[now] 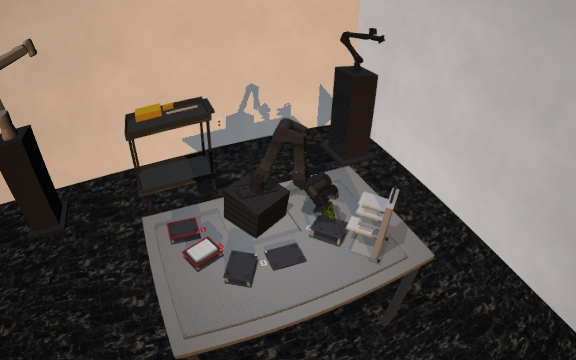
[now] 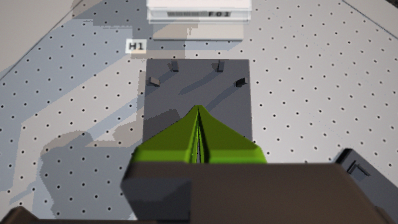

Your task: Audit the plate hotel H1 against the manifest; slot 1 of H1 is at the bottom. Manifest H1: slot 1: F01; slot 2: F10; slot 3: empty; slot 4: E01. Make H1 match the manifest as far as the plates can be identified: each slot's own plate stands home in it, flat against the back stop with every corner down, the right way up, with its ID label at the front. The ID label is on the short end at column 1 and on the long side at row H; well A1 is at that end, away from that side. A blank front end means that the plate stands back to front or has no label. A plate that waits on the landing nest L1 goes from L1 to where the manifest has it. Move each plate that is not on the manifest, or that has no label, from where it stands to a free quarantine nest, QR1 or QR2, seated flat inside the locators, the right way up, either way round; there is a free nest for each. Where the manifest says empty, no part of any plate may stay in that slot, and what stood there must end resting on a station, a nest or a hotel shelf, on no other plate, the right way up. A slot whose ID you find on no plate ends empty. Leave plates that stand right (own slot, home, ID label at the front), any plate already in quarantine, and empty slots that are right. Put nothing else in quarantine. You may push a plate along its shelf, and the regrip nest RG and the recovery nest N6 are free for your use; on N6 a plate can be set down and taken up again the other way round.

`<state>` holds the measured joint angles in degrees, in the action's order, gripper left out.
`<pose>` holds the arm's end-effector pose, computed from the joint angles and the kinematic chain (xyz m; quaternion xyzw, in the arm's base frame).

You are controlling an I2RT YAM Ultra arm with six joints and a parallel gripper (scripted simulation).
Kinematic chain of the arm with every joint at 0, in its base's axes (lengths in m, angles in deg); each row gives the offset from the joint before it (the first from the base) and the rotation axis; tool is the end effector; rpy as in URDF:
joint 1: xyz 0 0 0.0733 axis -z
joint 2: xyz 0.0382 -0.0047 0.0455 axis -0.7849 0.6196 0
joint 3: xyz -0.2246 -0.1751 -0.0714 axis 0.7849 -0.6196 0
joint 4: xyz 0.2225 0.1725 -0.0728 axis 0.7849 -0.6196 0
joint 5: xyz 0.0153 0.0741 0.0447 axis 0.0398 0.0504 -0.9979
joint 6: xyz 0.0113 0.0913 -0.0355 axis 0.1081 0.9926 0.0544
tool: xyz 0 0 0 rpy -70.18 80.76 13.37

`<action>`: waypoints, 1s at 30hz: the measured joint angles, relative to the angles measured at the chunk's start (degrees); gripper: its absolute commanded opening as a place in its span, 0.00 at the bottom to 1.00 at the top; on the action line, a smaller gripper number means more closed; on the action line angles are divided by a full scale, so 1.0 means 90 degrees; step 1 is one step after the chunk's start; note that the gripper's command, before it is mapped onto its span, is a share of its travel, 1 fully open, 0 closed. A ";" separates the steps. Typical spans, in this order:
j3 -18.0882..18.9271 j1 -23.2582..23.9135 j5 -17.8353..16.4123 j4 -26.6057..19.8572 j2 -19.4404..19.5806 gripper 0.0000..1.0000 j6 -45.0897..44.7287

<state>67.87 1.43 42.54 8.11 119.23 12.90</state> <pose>0.2219 0.2431 0.0348 -0.3022 0.8496 0.1275 0.4130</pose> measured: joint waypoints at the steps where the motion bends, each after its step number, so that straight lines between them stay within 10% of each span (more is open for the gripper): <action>1: 0.0000 0.0000 0.0000 0.0000 0.0000 0.00 0.0000; 30: 0.0311 0.0075 -0.0051 -0.0078 0.0170 0.00 -0.0032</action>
<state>70.67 2.11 42.08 7.41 120.76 12.62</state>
